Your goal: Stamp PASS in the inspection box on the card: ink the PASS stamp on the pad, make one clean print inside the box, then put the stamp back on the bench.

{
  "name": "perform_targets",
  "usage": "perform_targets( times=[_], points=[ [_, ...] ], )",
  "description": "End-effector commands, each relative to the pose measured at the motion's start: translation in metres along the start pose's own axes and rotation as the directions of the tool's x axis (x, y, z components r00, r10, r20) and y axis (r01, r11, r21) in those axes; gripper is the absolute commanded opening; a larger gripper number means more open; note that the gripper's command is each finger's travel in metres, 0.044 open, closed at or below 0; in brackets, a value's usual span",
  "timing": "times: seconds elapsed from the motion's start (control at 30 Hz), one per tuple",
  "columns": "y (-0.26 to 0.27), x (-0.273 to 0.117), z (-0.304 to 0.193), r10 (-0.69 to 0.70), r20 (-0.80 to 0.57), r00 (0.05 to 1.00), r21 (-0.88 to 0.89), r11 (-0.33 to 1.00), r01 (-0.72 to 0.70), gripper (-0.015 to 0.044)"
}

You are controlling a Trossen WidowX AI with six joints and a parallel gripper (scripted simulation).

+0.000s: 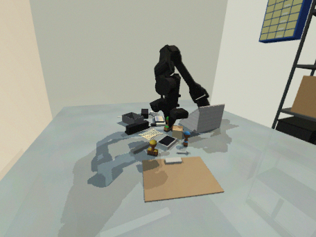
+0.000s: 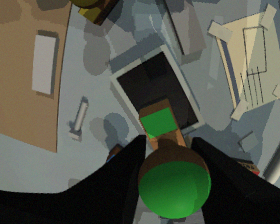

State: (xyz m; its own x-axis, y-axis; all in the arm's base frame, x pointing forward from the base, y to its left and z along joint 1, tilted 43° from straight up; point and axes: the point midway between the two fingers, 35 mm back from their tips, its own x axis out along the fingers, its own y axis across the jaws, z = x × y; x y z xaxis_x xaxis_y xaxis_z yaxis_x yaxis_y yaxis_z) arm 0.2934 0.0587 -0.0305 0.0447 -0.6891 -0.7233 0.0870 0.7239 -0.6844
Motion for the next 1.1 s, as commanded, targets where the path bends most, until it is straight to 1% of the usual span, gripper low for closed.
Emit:
perform_targets(
  times=[0.0,0.47,1.07],
  points=[
    [-0.008,-0.003,0.007,0.007,0.000,1.000,0.023,1.000,-0.007,0.0000],
    [-0.099,0.000,0.056,-0.001,-0.002,1.000,0.175,0.985,0.002,0.0000],
    [-0.100,0.009,0.057,-0.001,-0.002,1.000,0.176,0.984,0.002,0.0000]
  ],
)
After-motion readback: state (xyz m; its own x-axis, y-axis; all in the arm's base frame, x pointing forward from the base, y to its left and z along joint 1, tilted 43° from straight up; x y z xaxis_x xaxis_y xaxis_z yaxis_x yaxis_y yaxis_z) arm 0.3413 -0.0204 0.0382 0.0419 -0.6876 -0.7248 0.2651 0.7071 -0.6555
